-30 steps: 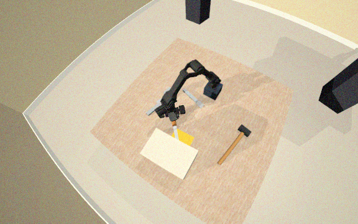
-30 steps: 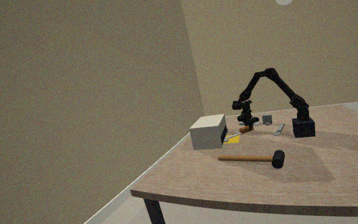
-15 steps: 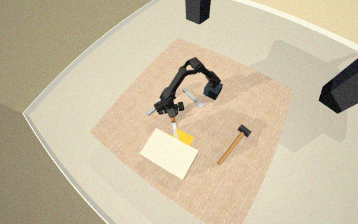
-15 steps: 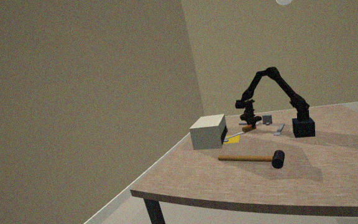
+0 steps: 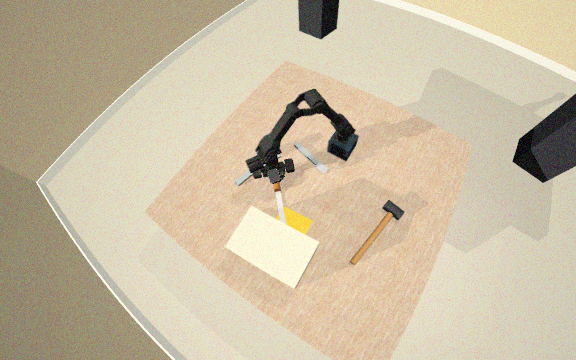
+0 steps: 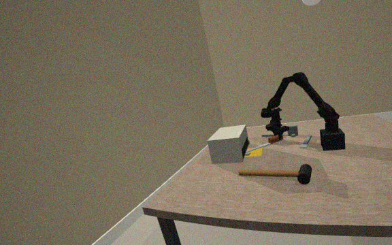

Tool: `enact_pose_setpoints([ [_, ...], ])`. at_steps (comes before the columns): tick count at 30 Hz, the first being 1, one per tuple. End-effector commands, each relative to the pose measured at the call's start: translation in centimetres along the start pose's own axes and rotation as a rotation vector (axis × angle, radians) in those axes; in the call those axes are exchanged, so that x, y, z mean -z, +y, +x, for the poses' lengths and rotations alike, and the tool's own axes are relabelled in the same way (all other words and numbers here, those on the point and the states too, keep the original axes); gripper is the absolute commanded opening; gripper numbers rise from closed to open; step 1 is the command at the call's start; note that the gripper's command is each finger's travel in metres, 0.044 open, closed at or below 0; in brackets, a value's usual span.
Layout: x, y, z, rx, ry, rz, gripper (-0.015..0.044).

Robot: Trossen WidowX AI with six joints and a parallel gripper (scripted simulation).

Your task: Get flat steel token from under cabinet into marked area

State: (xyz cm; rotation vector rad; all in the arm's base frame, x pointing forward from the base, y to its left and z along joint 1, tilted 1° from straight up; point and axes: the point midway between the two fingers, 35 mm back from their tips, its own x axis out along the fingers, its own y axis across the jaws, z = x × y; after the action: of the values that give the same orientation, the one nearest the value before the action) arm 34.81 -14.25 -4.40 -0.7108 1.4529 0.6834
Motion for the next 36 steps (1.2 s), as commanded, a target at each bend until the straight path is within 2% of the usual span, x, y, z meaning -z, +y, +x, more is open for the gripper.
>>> enact_pose_setpoints([
  [1,0.9,0.1,0.1,-0.005,0.002,0.001,0.0],
  [20,3.3,-0.3,0.0,-0.002,0.002,0.002,0.0],
  [27,3.3,-0.3,0.0,-0.002,0.002,0.003,0.0184],
  [28,3.3,-0.3,0.0,-0.002,0.002,0.003,0.02],
  [31,3.3,-0.3,0.0,-0.002,0.002,0.003,0.02],
  [34,3.3,-0.3,0.0,-0.004,0.004,0.003,0.027],
  [36,3.3,-0.3,0.0,-0.004,0.004,0.003,0.027],
])
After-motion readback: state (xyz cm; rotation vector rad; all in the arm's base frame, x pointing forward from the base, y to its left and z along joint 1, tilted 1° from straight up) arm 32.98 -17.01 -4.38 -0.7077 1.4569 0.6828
